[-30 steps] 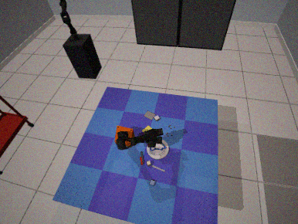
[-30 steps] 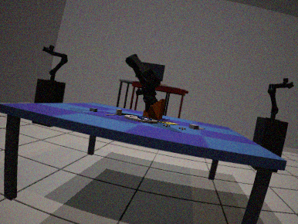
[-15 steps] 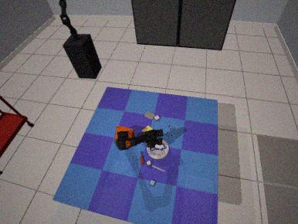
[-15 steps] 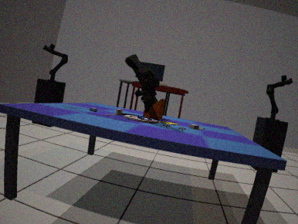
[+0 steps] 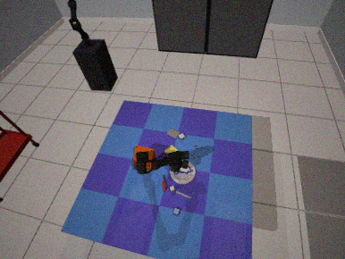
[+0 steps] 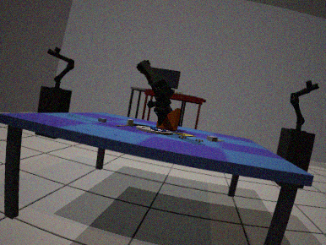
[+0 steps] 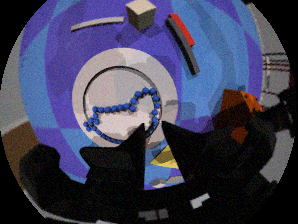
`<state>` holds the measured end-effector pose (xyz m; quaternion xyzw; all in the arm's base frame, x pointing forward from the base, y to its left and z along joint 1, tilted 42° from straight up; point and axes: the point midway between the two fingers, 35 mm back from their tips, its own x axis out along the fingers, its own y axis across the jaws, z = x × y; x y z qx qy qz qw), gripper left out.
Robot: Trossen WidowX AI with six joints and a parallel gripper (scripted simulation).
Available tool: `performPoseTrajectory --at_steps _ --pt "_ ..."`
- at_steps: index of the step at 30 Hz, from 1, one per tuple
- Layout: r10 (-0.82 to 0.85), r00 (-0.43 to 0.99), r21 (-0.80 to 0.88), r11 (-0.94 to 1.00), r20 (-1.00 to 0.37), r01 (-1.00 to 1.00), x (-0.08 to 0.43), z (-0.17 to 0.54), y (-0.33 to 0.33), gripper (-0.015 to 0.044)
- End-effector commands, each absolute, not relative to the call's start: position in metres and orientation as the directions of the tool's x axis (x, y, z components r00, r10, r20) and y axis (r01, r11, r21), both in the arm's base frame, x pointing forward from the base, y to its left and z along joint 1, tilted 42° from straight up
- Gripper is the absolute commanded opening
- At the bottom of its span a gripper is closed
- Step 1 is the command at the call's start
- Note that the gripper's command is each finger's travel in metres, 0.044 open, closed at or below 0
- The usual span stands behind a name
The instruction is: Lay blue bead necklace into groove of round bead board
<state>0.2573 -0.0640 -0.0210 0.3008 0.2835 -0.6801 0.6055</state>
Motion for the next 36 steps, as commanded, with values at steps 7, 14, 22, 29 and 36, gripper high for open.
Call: performPoseTrajectory --at_steps 7,14,22,29,36 --pt "-0.659 -0.095 -0.036 -0.103 -0.747 0.994 0.2519 -0.0342 -0.0755 0.0120" --pt "-0.655 -0.093 -0.030 -0.107 -0.750 0.994 0.2531 -0.0335 -0.0747 0.0094" --pt "-0.655 -0.093 -0.030 -0.107 -0.750 0.994 0.2531 -0.0335 -0.0747 0.0000" --pt "-0.655 -0.093 -0.030 -0.107 -0.750 0.994 0.2531 -0.0335 -0.0747 0.0000" --pt "-0.655 -0.093 -0.030 -0.107 -0.750 0.994 0.2531 -0.0335 -0.0747 0.0000"
